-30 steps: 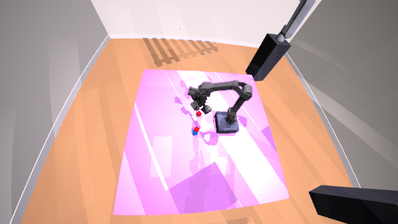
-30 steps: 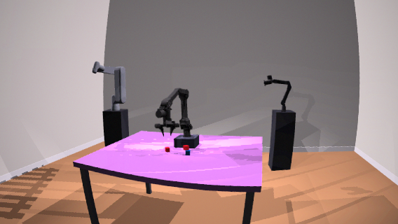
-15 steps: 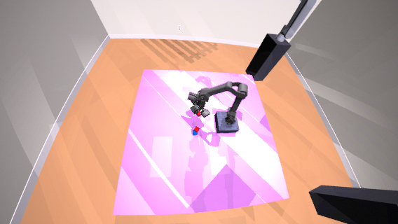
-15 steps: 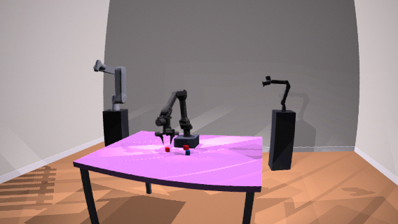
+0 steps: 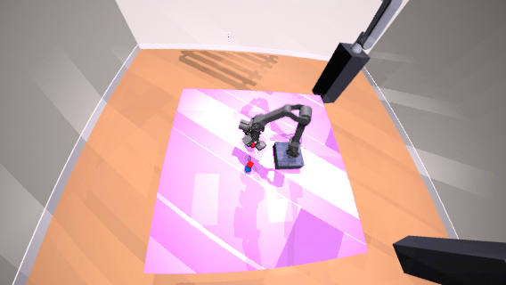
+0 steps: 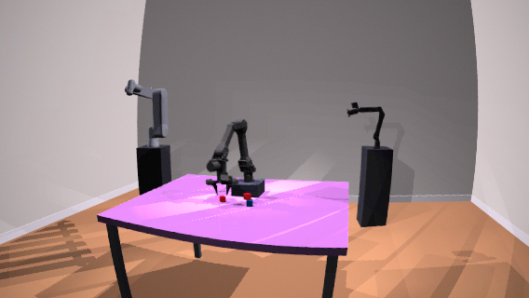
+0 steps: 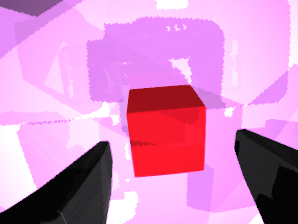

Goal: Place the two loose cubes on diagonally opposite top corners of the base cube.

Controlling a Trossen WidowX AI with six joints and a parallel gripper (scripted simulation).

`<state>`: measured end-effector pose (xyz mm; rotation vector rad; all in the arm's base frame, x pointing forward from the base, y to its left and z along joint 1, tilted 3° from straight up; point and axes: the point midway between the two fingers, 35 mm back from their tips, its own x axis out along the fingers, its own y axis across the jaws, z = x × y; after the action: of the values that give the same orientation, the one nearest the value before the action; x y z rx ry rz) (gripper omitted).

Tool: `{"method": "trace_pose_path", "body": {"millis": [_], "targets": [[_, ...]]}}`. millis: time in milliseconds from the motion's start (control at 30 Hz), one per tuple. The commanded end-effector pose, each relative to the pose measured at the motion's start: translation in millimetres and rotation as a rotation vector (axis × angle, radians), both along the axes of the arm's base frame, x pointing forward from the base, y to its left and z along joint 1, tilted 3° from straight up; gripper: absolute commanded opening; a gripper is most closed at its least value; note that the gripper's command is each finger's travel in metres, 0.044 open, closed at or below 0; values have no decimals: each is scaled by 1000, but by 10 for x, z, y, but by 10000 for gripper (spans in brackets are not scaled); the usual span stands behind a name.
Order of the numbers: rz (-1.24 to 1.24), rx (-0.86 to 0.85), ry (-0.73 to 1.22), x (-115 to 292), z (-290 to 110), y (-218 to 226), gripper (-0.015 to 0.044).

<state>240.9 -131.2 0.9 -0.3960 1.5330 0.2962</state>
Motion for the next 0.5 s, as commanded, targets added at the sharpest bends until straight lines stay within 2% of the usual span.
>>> {"method": "trace_pose_path", "body": {"millis": [0,300,467], "targets": [[4,3,10,-19,-88,4,265],[4,3,10,-23,-209,0,265],[4,3,10,-23,-209,0,134]]}}
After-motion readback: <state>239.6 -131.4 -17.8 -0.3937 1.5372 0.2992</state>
